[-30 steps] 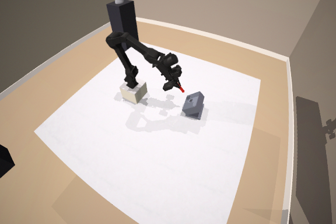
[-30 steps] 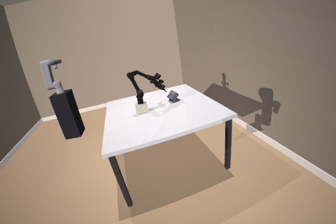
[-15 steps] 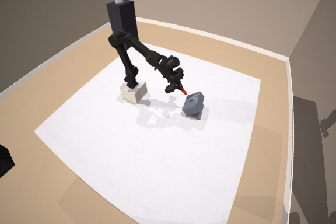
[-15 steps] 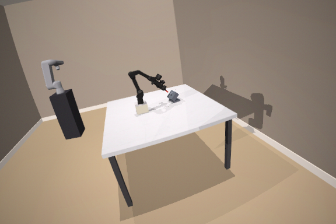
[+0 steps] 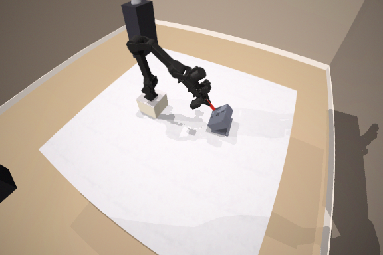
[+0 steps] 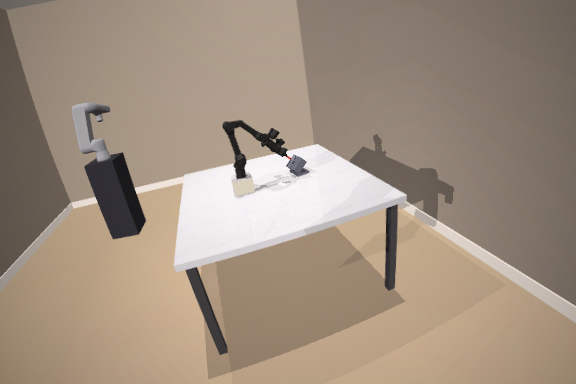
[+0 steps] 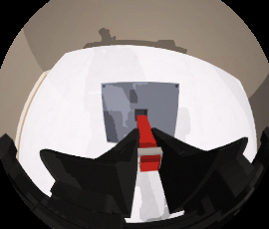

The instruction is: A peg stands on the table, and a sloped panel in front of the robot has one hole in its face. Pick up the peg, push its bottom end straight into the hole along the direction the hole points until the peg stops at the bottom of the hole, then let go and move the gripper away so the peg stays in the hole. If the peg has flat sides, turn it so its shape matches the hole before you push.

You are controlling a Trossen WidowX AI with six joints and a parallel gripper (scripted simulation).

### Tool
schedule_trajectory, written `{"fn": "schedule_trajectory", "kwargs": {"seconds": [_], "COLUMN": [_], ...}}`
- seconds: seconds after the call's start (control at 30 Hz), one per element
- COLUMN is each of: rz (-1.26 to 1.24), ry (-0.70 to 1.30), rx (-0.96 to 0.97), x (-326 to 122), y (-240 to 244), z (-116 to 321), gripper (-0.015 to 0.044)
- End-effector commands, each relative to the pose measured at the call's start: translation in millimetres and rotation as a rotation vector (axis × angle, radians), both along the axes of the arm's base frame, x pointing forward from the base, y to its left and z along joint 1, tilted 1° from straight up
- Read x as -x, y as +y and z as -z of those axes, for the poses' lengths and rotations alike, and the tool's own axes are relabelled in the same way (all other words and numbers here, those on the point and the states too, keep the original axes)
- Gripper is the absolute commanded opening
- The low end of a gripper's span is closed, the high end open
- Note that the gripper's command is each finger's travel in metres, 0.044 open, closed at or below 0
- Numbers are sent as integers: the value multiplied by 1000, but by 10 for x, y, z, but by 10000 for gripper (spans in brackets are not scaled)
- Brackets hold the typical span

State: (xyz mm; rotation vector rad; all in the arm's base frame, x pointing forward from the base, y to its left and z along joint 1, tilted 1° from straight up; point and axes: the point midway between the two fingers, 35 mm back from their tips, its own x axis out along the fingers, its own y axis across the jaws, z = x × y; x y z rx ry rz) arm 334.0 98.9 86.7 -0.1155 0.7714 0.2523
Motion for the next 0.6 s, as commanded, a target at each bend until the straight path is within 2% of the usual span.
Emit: {"fn": "schedule_trajectory", "kwargs": {"seconds": [0.0, 0.57], "rz": [0, 1], "ry": [9, 1], "rx": [7, 5], "x": [-1, -34], "y": [-11, -10], "z": [77, 110], "gripper": [0, 0]}}
